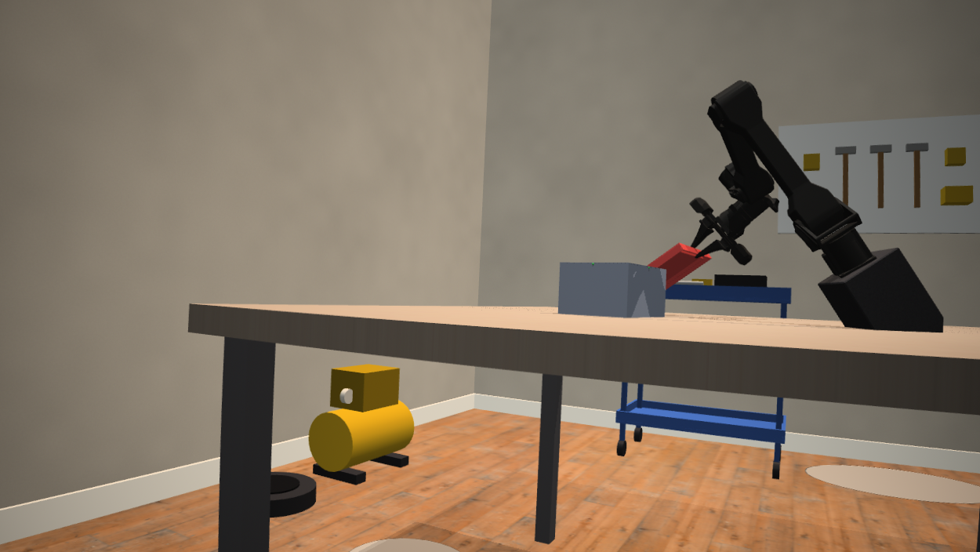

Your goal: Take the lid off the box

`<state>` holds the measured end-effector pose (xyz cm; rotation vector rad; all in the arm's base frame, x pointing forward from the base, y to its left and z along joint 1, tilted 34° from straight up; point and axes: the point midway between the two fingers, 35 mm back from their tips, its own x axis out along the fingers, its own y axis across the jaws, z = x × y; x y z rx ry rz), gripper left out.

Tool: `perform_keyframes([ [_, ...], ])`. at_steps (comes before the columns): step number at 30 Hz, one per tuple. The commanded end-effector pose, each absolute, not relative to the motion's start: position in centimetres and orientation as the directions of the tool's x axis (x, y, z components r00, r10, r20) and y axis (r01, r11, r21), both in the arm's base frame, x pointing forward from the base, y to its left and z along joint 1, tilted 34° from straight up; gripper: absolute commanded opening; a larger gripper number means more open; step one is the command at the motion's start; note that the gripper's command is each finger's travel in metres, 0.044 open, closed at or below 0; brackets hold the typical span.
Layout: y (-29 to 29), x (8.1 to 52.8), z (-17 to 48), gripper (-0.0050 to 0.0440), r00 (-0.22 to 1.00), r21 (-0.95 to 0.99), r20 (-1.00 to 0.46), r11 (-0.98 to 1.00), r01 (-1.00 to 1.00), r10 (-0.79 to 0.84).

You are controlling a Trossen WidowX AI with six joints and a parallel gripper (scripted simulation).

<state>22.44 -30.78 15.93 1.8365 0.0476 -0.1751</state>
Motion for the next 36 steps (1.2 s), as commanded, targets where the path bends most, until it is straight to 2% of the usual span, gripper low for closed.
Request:
perform_keyframes([
  [1,-30.7,22.6,15.4,-0.0050,0.987,0.953,-0.147,-0.277,0.124,-0.062],
  [36,-30.2,24.1,13.1,-0.0050,0.987,0.953,-0.147,-0.277,0.124,-0.062],
])
